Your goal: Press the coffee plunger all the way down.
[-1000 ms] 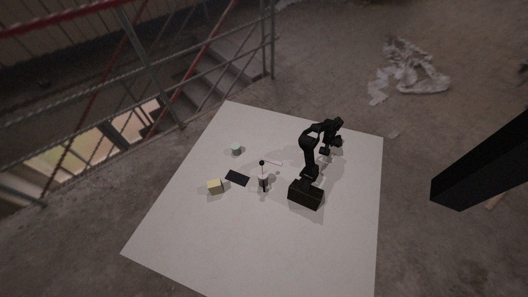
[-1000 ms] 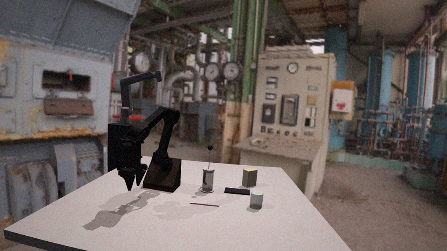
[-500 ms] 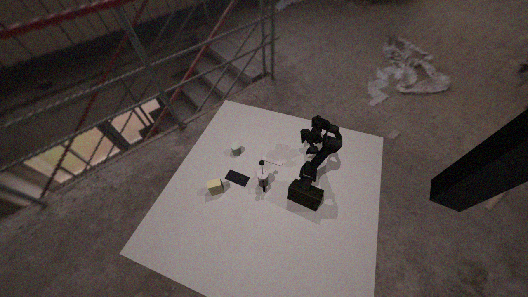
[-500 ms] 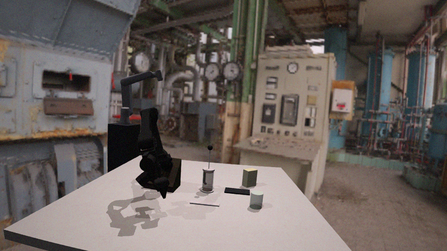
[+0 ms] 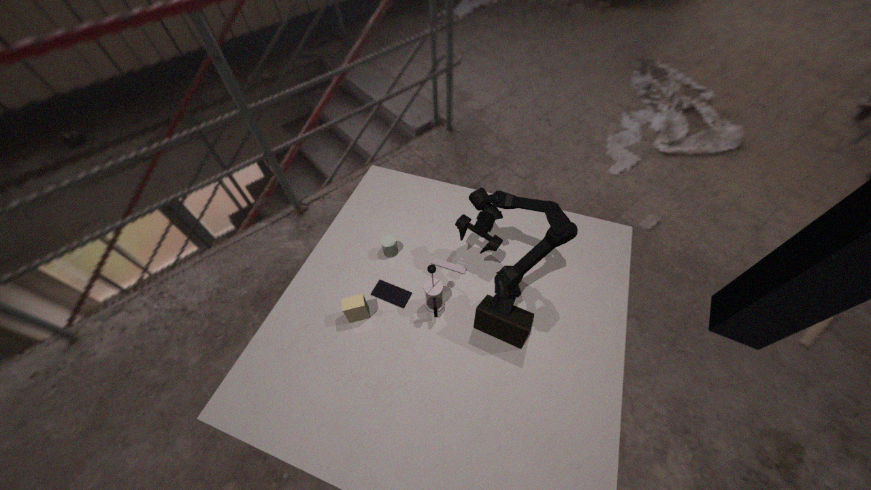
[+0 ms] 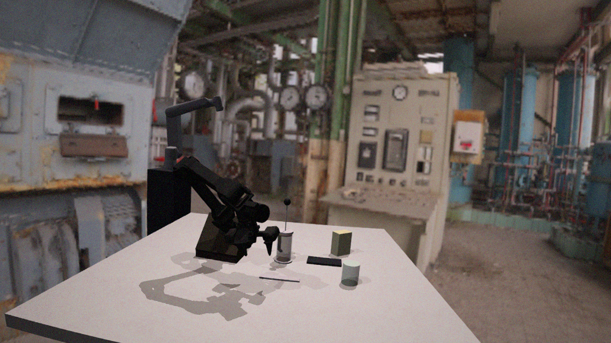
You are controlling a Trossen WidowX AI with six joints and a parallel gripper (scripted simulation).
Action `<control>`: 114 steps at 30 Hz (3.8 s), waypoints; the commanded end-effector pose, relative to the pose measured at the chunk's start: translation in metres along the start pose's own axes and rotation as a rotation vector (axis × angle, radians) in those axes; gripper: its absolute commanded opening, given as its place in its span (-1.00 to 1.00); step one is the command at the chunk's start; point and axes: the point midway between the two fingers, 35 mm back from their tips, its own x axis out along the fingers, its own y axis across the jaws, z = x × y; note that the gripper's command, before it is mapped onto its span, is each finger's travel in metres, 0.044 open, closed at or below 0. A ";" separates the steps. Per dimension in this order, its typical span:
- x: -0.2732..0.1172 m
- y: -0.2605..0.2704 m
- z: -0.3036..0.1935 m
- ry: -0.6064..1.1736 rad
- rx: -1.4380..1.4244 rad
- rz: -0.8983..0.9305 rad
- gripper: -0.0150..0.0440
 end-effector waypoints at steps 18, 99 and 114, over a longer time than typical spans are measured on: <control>-0.060 0.065 -0.180 -0.255 -1.143 0.197 1.00; -0.061 0.027 -0.281 -0.736 -1.772 0.545 -0.10; -0.041 0.026 -0.283 -0.726 -1.774 0.541 -0.10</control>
